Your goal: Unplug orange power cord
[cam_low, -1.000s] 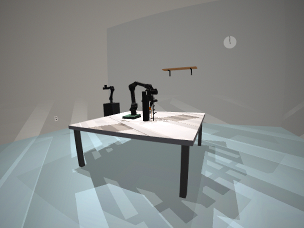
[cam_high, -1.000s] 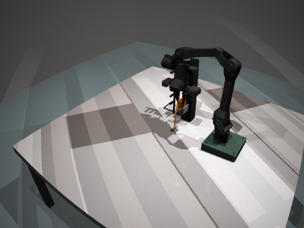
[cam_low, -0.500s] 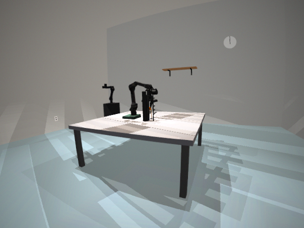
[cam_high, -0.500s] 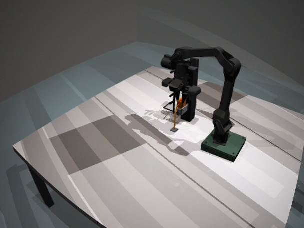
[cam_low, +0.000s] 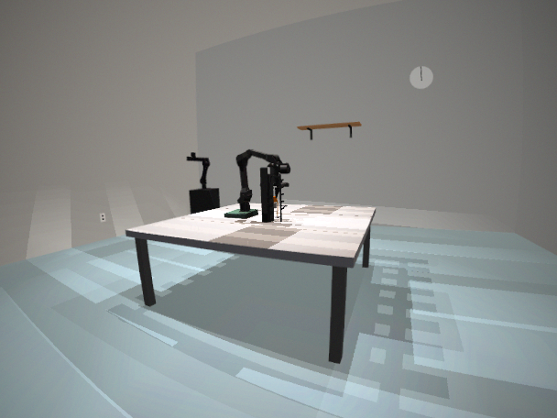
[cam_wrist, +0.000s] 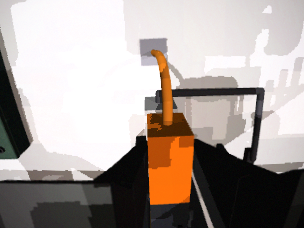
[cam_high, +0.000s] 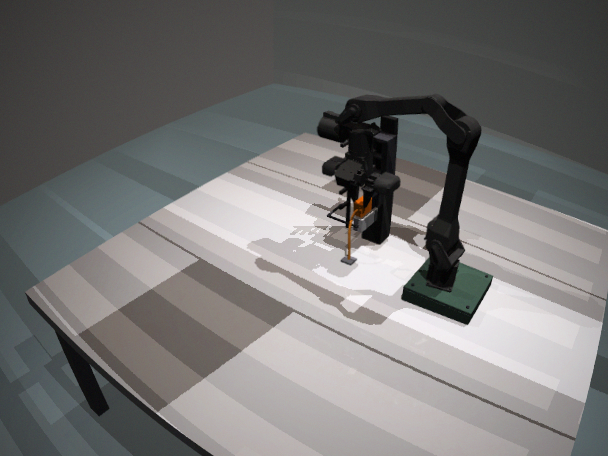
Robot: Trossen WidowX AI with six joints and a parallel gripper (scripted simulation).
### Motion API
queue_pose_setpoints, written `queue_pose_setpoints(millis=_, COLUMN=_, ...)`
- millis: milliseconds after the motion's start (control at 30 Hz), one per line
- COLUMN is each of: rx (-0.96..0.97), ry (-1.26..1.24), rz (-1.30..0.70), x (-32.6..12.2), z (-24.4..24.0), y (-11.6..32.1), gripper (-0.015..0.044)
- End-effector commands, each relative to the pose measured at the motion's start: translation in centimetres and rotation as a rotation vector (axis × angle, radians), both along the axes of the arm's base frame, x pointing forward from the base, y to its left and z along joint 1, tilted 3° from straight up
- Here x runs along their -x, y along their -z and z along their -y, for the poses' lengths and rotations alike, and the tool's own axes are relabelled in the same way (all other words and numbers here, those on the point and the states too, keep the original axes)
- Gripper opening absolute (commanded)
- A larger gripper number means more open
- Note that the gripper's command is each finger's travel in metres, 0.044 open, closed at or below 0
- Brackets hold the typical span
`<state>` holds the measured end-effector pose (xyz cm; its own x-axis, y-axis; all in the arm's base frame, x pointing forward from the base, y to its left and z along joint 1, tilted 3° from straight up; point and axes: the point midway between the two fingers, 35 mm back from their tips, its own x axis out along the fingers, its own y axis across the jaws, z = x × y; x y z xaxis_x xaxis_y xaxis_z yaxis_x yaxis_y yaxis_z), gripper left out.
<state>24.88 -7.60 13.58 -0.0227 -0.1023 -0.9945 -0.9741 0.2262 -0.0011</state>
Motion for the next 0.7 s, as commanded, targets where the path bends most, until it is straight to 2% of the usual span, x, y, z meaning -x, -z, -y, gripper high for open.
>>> queue_pose_setpoints(millis=0, rx=-0.069, ry=-0.032, rz=0.017, x=-0.7, z=-2.8, y=0.0, gripper=0.0000)
queue_pose_setpoints(millis=600, rx=-0.071, ry=-0.034, rz=0.014, x=-0.8, z=-5.8, y=0.1, gripper=0.0000)
queue_pose_setpoints(millis=667, rx=-0.070, ry=-0.034, rz=0.013, x=-0.8, z=-5.3, y=0.1, gripper=0.0053)
